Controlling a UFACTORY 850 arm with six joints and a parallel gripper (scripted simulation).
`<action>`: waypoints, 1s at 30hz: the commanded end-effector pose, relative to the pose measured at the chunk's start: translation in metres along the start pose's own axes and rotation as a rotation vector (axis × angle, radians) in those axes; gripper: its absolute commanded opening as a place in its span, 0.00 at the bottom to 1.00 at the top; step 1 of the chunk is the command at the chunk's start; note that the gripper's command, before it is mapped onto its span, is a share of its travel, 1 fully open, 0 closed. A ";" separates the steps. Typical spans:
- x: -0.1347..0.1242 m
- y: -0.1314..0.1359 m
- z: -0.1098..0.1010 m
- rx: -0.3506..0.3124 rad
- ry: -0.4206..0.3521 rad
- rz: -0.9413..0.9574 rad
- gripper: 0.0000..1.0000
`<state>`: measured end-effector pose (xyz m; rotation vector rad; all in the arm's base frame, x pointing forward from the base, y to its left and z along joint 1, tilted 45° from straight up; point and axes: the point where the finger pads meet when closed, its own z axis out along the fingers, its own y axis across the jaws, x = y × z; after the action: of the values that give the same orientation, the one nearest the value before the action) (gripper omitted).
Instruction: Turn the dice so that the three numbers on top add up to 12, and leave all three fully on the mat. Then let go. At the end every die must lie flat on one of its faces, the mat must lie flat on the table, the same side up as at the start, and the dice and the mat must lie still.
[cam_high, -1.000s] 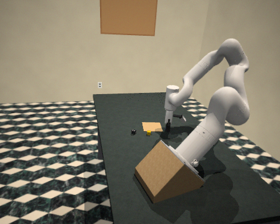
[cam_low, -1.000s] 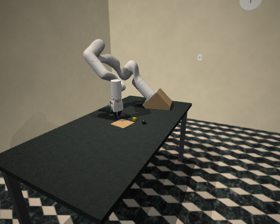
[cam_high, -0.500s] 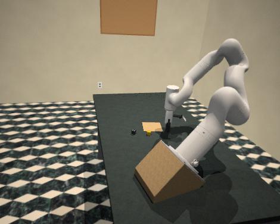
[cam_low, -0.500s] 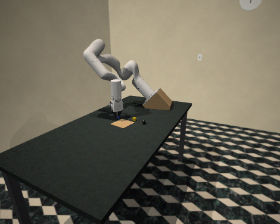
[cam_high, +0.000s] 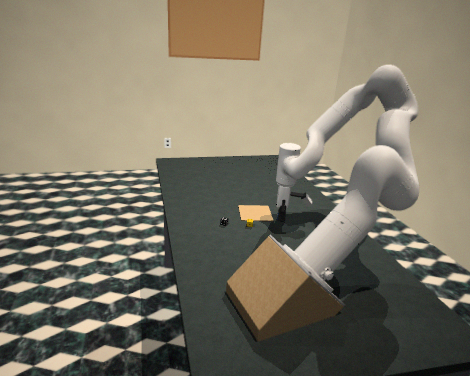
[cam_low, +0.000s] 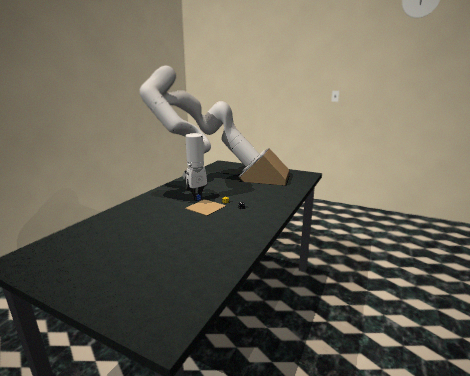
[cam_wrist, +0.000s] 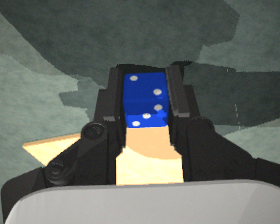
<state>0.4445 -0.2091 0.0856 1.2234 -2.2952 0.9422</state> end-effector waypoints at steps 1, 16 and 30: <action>0.000 0.000 -0.001 0.001 -0.001 0.000 0.21; 0.000 0.000 -0.072 0.001 -0.001 0.000 0.21; 0.000 0.000 -0.100 0.001 -0.001 0.000 0.21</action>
<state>0.4457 -0.1395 0.1549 1.2239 -2.2954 0.9426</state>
